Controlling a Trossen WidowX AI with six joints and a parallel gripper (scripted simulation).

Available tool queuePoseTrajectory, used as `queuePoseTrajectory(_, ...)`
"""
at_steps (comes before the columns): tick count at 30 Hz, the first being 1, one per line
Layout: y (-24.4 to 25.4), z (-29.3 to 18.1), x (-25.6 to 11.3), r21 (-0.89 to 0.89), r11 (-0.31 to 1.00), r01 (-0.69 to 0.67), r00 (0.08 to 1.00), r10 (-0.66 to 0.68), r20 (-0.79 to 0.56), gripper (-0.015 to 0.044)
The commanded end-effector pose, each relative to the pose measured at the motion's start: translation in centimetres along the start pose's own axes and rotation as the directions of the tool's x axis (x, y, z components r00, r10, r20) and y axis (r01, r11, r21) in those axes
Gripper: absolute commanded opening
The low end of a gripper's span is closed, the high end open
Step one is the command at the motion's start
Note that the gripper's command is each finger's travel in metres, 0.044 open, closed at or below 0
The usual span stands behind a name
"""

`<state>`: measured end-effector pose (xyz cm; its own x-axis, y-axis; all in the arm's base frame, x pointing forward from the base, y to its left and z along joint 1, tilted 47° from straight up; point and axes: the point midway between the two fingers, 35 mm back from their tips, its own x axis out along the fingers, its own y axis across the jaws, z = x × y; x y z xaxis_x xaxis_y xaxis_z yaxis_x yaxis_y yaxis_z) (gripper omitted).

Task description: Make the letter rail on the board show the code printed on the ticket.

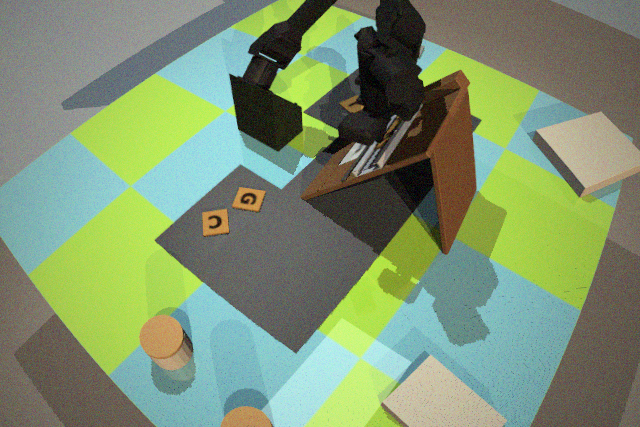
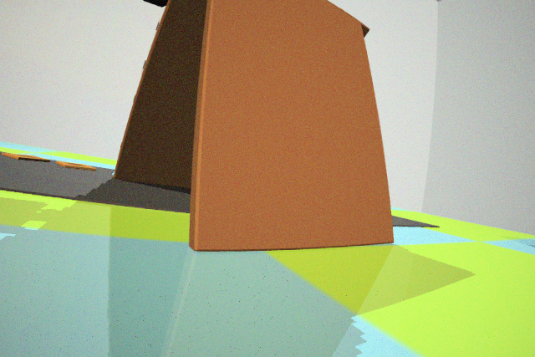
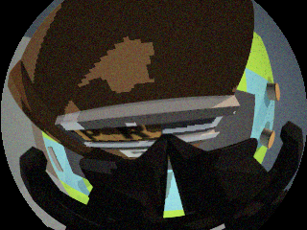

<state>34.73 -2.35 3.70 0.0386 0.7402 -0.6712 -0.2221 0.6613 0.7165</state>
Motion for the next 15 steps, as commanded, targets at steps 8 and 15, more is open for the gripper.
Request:
queuePoseTrajectory(8,0.0,-1.1,-1.4,-0.004,1.000,0.003,1.000,-0.003,-0.001,0.0000)
queuePoseTrajectory(15,0.1,-1.4,-2.6,0.000,1.000,-0.004,0.999,0.004,0.044,0.0053)
